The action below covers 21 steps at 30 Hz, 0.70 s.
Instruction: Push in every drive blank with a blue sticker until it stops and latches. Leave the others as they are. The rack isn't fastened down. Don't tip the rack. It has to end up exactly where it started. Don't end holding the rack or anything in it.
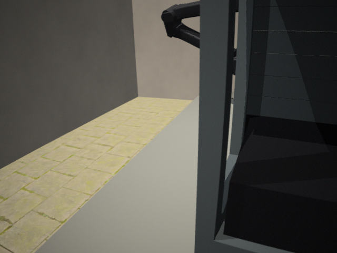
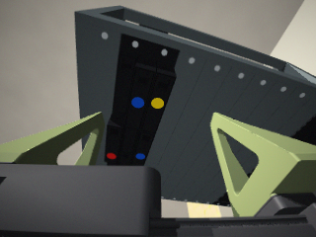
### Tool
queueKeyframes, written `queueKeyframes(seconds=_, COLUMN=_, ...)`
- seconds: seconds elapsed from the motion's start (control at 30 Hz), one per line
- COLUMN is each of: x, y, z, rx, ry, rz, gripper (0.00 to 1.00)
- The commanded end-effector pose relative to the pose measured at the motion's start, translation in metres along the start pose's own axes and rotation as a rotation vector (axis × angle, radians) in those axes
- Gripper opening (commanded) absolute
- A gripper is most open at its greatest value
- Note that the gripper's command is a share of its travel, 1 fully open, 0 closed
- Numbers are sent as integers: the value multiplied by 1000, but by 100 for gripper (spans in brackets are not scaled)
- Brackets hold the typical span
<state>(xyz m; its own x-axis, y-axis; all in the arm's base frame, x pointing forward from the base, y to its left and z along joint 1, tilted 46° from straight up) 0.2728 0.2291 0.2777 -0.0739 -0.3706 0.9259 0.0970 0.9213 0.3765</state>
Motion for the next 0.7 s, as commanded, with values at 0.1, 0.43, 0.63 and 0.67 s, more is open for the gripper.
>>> queueKeyframes(seconds=0.1, x=-22, y=32, z=12, rx=30, ry=-42, rz=-154, gripper=100)
queueKeyframes(seconds=0.43, x=-73, y=66, z=44, rx=12, ry=-59, rz=-268, gripper=100)
queueKeyframes(seconds=0.63, x=-85, y=70, z=50, rx=3, ry=-62, rz=-290, gripper=100)
queueKeyframes(seconds=0.67, x=-87, y=72, z=53, rx=7, ry=-60, rz=-294, gripper=100)
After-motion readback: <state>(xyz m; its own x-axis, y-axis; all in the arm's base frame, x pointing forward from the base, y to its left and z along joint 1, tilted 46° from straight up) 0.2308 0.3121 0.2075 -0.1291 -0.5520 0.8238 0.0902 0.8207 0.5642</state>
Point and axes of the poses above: the point where the finger pads meet when closed, its own z axis back along the fingers, its own y axis across the jaws, x = y × z, the point moved 10 cm from there along z, back along the fingers, and after that the axes turned 7 degrees about z, right-handed, at the moved point
